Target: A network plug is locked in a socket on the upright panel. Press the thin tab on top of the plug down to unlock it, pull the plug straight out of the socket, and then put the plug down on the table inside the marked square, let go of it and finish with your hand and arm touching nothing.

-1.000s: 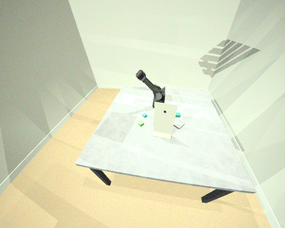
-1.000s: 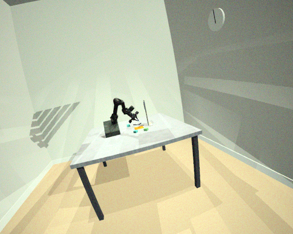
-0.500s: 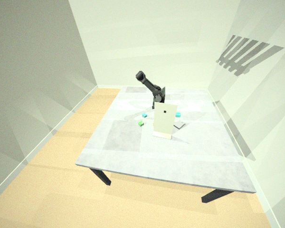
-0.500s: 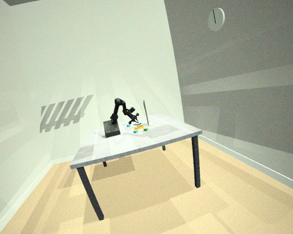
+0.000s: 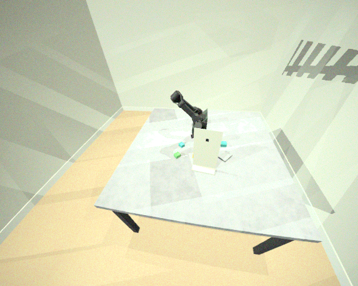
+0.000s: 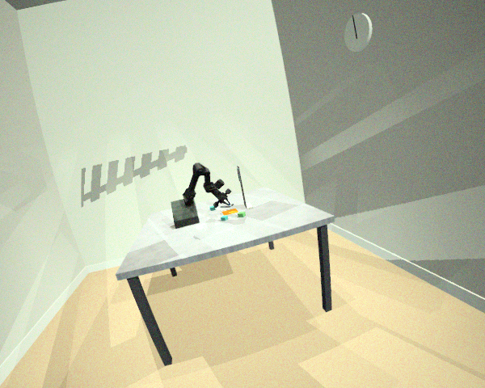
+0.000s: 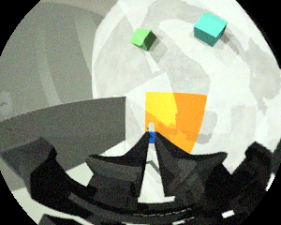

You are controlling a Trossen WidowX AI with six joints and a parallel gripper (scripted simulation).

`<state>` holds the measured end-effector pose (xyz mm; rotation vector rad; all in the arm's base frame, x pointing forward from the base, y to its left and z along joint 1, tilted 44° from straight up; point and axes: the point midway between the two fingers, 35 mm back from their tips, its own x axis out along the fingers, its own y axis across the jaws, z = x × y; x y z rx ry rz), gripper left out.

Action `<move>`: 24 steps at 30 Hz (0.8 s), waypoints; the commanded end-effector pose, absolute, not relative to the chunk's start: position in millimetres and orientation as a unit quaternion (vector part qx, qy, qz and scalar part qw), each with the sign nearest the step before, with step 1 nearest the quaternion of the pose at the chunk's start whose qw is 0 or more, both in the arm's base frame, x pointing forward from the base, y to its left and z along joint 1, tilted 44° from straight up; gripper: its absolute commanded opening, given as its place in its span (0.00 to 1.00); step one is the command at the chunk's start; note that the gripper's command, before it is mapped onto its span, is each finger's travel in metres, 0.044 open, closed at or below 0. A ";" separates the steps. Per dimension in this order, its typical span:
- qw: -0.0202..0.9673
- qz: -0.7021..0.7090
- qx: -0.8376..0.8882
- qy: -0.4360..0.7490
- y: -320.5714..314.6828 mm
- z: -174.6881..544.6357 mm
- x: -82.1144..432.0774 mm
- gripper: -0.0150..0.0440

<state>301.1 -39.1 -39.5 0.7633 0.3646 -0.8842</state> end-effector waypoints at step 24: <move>0.820 -0.416 0.353 0.176 -57.0 -59.3 298.3 0.25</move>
